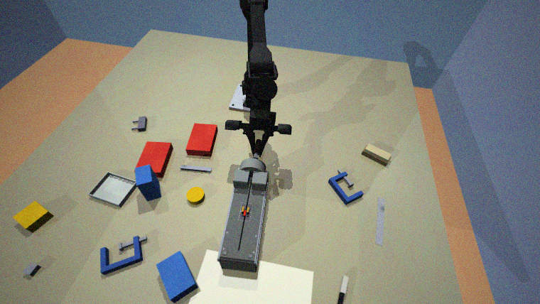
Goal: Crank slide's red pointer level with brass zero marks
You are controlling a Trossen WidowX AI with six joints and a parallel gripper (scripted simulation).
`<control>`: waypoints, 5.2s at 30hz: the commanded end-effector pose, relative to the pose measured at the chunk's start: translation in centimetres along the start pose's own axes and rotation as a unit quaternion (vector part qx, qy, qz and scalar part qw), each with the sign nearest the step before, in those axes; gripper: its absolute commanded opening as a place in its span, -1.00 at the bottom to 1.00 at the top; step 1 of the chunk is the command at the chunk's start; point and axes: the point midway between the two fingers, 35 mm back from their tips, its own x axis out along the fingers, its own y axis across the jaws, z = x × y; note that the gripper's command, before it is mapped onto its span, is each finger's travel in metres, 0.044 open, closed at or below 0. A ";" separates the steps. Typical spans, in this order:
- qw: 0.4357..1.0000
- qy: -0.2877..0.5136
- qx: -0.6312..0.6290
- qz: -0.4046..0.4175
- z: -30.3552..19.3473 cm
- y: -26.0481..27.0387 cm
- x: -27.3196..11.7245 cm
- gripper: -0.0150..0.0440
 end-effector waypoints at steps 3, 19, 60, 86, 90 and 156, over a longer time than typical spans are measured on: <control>1.000 -0.004 0.003 -0.012 0.1 -1.0 -0.1 -0.49; 1.000 -0.004 0.003 -0.013 -0.1 -1.8 0.1 -0.49; 1.000 -0.004 0.002 -0.013 -1.3 -3.5 1.3 -0.49; 1.000 -0.004 0.002 -0.013 -2.5 -3.7 2.6 -0.49; 1.000 -0.004 0.002 -0.013 -2.8 -3.7 2.8 -0.49; 1.000 -0.004 0.004 -0.011 -4.1 0.7 4.3 -0.49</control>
